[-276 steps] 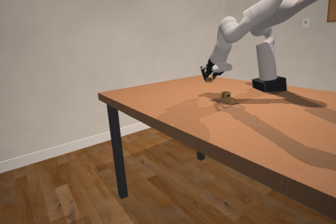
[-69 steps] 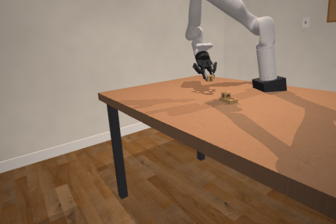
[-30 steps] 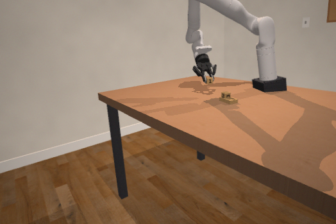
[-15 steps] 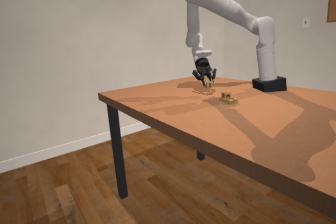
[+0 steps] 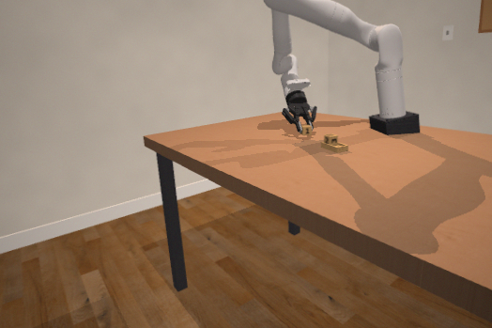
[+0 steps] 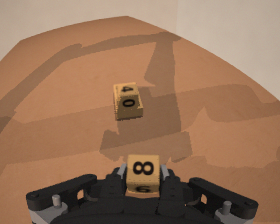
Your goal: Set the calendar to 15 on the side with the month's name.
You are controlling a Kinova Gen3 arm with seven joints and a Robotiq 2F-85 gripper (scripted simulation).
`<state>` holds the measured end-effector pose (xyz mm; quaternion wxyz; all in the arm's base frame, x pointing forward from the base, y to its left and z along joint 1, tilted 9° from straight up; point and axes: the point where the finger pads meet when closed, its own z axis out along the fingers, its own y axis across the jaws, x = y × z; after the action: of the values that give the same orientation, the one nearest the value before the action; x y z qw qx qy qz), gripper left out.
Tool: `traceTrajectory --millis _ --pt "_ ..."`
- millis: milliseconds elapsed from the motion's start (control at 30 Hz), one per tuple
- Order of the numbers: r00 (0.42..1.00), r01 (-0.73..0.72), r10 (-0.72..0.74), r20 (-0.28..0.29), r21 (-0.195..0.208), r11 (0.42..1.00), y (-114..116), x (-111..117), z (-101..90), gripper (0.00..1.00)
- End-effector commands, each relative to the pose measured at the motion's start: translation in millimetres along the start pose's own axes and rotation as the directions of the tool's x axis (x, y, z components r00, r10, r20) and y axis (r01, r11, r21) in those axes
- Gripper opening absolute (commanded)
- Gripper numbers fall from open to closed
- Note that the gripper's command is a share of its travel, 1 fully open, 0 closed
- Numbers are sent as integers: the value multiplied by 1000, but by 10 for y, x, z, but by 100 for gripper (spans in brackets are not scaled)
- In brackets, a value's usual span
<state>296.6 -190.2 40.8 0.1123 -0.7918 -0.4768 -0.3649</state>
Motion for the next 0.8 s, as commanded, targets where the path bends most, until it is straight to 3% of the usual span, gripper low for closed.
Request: traceTrajectory --millis 0,767 --pt "1000 -5 5 0 3 1000 -18 -36 26 28" --pt "1000 -5 5 0 3 1000 -18 -87 78 28"
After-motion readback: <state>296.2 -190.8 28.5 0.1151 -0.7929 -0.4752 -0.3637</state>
